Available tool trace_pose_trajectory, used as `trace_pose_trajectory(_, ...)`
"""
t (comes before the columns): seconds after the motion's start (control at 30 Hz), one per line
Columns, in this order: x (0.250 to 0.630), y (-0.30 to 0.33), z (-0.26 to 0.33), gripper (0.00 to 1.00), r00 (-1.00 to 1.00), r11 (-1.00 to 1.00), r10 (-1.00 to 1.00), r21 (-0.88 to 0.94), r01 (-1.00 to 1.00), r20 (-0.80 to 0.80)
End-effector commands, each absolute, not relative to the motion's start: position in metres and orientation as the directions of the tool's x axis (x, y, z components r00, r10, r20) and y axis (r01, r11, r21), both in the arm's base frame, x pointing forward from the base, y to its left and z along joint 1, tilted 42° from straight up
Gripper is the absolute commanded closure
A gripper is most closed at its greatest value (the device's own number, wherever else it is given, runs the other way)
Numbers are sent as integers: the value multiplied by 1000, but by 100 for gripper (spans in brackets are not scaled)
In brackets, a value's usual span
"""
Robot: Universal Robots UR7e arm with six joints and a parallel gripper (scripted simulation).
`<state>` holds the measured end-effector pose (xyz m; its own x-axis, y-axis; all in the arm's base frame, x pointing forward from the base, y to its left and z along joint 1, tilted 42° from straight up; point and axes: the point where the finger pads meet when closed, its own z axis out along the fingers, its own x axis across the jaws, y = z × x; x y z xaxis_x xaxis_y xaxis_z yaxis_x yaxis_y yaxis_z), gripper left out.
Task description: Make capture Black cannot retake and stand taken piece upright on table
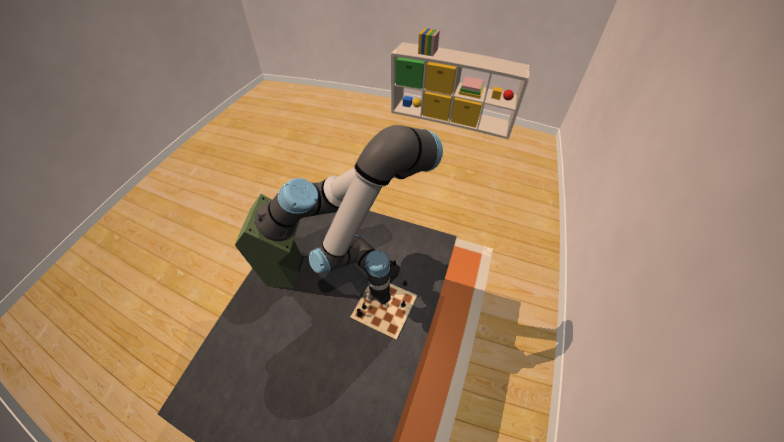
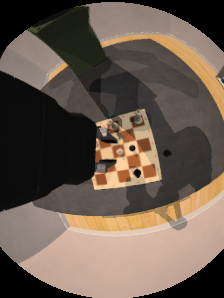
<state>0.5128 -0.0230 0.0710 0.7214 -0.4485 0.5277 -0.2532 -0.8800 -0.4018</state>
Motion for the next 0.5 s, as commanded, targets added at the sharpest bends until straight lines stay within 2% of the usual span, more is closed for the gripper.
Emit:
trace_pose_trajectory(0.0,516,-22,69,32,721,-881,-446,-401,-251,529)
trace_pose_trajectory(0.47,526,-20,58,32,721,-881,-447,-401,-251,529)
